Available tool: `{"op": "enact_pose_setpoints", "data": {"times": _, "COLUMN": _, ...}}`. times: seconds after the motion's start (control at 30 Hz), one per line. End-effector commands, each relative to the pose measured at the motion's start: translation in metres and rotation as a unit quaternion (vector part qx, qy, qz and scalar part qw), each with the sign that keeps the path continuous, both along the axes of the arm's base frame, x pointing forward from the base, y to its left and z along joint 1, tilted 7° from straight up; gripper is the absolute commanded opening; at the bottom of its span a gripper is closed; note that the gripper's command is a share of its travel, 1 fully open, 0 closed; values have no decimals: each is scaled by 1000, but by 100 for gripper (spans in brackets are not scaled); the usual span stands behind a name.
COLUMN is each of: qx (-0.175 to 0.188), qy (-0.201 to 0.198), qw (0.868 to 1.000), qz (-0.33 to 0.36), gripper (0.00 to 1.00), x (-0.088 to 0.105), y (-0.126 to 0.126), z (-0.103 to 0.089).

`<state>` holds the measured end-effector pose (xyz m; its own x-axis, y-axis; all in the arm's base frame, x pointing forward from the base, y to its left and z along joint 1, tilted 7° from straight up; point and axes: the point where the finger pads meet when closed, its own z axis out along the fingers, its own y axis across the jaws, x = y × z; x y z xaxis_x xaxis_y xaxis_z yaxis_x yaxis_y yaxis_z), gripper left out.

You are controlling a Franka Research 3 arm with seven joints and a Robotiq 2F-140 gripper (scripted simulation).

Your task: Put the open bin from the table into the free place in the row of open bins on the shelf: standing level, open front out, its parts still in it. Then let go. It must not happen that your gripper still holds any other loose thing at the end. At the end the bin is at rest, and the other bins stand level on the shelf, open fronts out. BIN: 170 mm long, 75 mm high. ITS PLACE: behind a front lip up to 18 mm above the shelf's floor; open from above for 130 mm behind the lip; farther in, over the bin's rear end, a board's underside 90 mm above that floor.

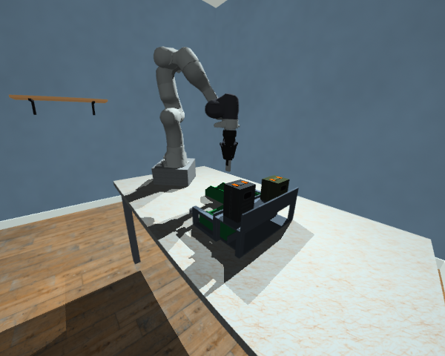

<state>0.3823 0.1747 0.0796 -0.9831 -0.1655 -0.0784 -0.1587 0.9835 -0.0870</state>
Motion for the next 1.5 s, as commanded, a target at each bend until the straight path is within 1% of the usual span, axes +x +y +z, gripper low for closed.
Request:
{"op": "enact_pose_setpoints", "data": {"times": 0.0, "qx": 0, "qy": -1, "qw": 1000, "qz": -1, "gripper": 0, "x": 0, "y": 0, "z": 0}}
{"op": "enact_pose_setpoints", "data": {"times": 0.37, "qx": 0, "qy": -1, "qw": 1000, "qz": -1, "gripper": 0, "x": 0, "y": 0, "z": 0}}
{"op": "enact_pose_setpoints", "data": {"times": 0.4, "qx": 0, "qy": -1, "qw": 1000, "qz": -1, "gripper": 15, "x": 0, "y": 0, "z": 0}}
{"op": "enact_pose_setpoints", "data": {"times": 1.47, "qx": 0, "qy": -1, "qw": 1000, "qz": -1, "gripper": 15, "x": 0, "y": 0, "z": 0}}
